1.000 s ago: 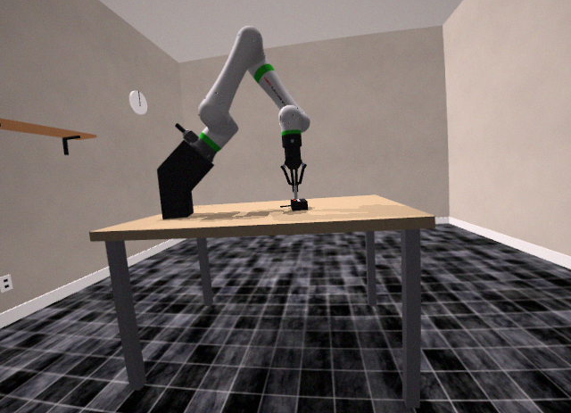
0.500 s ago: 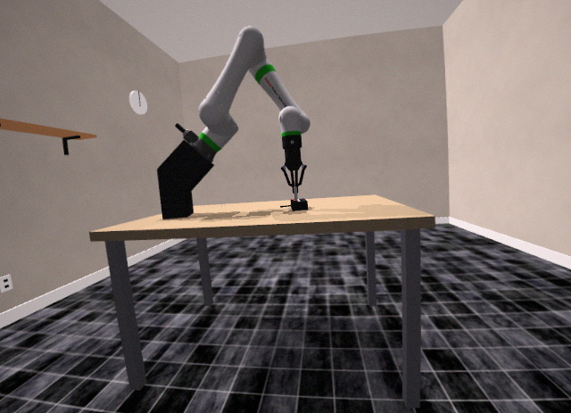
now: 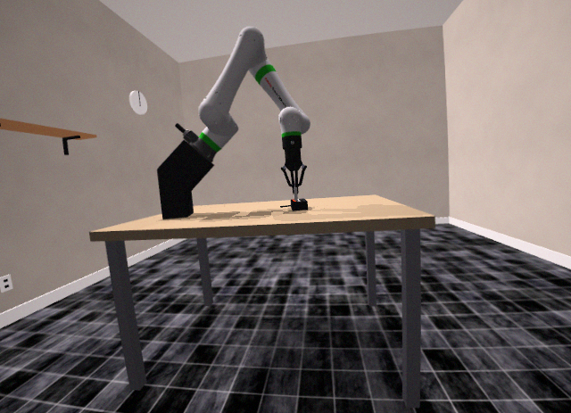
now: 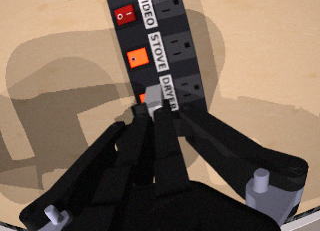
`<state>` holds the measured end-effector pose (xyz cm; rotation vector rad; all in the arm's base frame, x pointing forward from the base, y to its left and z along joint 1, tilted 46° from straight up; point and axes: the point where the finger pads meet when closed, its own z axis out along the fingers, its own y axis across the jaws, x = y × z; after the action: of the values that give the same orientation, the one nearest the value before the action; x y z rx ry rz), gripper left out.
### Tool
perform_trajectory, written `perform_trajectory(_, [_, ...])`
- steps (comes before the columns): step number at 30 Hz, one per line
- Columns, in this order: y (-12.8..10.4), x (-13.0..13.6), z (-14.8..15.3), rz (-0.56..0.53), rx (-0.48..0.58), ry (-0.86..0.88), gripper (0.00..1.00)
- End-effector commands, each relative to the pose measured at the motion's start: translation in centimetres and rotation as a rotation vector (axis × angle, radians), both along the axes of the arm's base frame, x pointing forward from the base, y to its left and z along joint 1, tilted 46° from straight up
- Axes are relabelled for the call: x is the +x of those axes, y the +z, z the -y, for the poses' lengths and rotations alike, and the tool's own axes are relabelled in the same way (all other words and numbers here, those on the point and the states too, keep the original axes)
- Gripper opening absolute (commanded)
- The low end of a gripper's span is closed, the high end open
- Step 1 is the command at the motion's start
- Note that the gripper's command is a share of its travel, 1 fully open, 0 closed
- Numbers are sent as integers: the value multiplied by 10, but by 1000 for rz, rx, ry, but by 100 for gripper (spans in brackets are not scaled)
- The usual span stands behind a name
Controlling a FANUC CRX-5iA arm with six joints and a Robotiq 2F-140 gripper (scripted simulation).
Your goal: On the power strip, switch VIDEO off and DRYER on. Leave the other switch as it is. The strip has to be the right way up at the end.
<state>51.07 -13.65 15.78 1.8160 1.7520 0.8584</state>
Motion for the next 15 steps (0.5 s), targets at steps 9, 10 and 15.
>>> perform_trajectory(9, [0,0,0,-1,0,0,0])
perform_trajectory(10, [0,0,0,-1,0,0,0])
perform_trajectory(15, [4,-4,0,0,0,0,0])
